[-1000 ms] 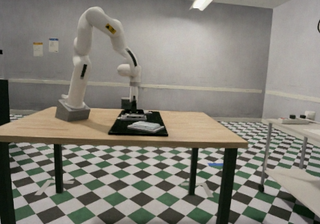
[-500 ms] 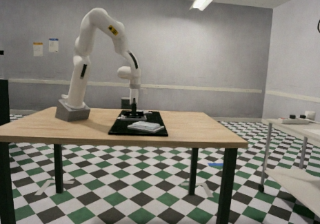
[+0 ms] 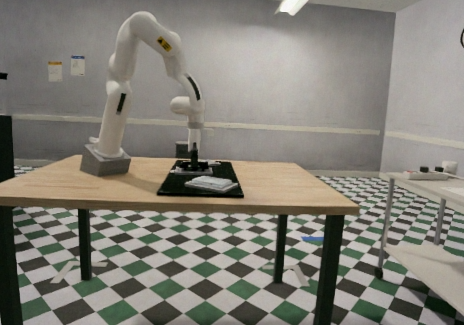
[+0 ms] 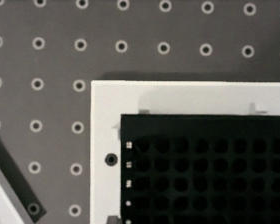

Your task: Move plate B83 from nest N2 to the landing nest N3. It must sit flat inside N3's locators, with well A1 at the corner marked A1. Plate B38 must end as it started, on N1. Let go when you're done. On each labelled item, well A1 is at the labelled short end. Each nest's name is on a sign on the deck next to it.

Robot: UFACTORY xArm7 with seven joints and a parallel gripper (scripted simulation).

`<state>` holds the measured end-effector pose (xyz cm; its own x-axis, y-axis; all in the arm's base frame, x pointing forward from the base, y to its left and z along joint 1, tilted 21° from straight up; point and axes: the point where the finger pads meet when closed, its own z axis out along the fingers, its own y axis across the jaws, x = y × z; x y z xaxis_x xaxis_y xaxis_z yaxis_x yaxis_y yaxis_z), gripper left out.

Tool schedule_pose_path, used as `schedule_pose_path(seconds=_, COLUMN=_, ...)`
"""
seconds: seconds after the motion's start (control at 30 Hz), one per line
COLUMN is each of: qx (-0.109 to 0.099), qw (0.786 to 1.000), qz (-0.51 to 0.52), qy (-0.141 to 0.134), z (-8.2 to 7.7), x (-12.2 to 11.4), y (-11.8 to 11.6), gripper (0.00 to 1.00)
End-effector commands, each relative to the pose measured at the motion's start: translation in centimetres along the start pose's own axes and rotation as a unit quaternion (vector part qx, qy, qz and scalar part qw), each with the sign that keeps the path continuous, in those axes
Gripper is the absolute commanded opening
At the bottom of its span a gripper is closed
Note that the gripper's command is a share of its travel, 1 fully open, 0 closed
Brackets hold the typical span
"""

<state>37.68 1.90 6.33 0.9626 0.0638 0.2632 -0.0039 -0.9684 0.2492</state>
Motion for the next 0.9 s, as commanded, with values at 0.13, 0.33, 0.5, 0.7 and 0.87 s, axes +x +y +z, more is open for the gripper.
schedule_pose_path(seconds=0.13, qx=0.000, qw=1.000, qz=0.000, qy=0.001, z=0.4, x=0.1, y=0.0, gripper=0.00)
schedule_pose_path(seconds=0.33, qx=0.001, qw=1.000, qz=0.000, qy=0.001, z=0.6, x=0.1, y=0.0, gripper=0.00)
schedule_pose_path(seconds=0.5, qx=0.001, qw=1.000, qz=0.000, qy=0.001, z=1.0, x=0.1, y=0.0, gripper=0.00)
schedule_pose_path(seconds=0.7, qx=0.001, qw=1.000, qz=0.000, qy=0.001, z=1.3, x=0.1, y=0.0, gripper=0.00)
schedule_pose_path(seconds=0.87, qx=0.001, qw=1.000, qz=0.000, qy=0.001, z=1.3, x=0.1, y=0.0, gripper=0.00)
